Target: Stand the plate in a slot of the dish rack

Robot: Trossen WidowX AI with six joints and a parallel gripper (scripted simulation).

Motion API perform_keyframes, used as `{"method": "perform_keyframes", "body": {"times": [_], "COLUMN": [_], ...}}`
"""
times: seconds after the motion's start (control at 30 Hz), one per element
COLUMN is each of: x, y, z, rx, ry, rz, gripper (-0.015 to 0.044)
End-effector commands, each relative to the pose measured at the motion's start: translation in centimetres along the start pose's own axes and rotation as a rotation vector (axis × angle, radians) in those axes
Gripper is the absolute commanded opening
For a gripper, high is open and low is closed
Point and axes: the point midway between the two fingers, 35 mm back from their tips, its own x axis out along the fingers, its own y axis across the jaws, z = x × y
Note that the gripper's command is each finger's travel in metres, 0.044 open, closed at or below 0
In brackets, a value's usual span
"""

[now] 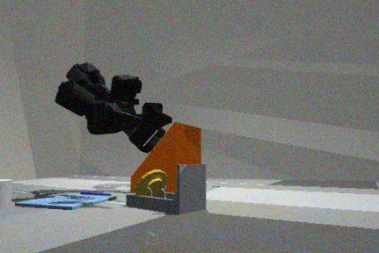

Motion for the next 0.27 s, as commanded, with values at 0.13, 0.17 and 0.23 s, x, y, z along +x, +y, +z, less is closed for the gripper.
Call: {"method": "perform_keyframes", "body": {"times": [0.13, 0.17, 0.23], "x": [0.2, 0.19, 0.14], "y": [0.52, 0.64, 0.89], "z": [0.1, 0.09, 0.08], "rx": [0.179, 0.204, 0.252], "ry": [0.152, 0.175, 0.222], "rz": [0.037, 0.041, 0.045], "gripper": [0.04, 0.04, 0.04]}}
